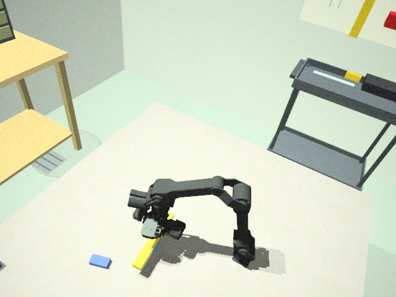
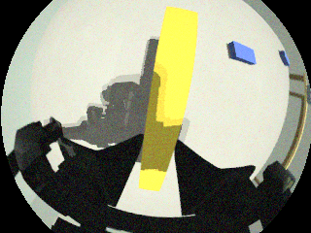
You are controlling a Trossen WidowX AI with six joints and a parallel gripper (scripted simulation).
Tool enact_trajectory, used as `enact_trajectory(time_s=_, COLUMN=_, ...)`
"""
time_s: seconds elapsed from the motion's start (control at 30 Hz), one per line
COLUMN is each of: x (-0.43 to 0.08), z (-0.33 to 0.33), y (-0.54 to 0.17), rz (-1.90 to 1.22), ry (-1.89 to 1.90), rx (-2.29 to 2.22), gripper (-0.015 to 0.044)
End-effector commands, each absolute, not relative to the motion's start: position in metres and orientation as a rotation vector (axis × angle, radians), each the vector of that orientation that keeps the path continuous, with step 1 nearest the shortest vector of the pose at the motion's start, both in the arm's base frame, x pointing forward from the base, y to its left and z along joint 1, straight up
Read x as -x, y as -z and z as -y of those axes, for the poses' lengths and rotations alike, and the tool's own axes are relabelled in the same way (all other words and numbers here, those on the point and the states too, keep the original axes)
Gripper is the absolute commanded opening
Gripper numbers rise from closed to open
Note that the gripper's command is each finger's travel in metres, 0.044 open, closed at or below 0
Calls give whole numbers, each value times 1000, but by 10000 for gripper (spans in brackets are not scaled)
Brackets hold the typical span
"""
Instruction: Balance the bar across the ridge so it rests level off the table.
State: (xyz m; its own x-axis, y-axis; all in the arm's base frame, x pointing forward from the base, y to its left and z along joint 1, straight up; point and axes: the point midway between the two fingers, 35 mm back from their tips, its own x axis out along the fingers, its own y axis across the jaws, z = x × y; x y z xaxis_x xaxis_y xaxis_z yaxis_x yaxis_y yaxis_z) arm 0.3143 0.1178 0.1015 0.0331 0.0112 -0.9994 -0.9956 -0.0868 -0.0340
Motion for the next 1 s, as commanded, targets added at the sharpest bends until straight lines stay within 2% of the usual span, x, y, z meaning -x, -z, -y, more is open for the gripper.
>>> enact_trajectory(time_s=0.0, x=-314, z=-118, y=-102, rz=-1135, ry=-1253, rx=1281, gripper=185)
enact_trajectory(time_s=0.07, x=-314, z=-118, y=-102, rz=-1135, ry=-1253, rx=1281, gripper=185)
enact_trajectory(time_s=0.4, x=-314, z=-118, y=-102, rz=-1135, ry=-1253, rx=1281, gripper=440)
enact_trajectory(time_s=0.53, x=-315, z=-118, y=-109, rz=-1135, ry=-1253, rx=1281, gripper=440)
enact_trajectory(time_s=0.8, x=-313, z=-117, y=-195, rz=-1135, ry=-1253, rx=1281, gripper=440)
enact_trajectory(time_s=0.97, x=-311, z=-117, y=-201, rz=-1135, ry=-1253, rx=1281, gripper=440)
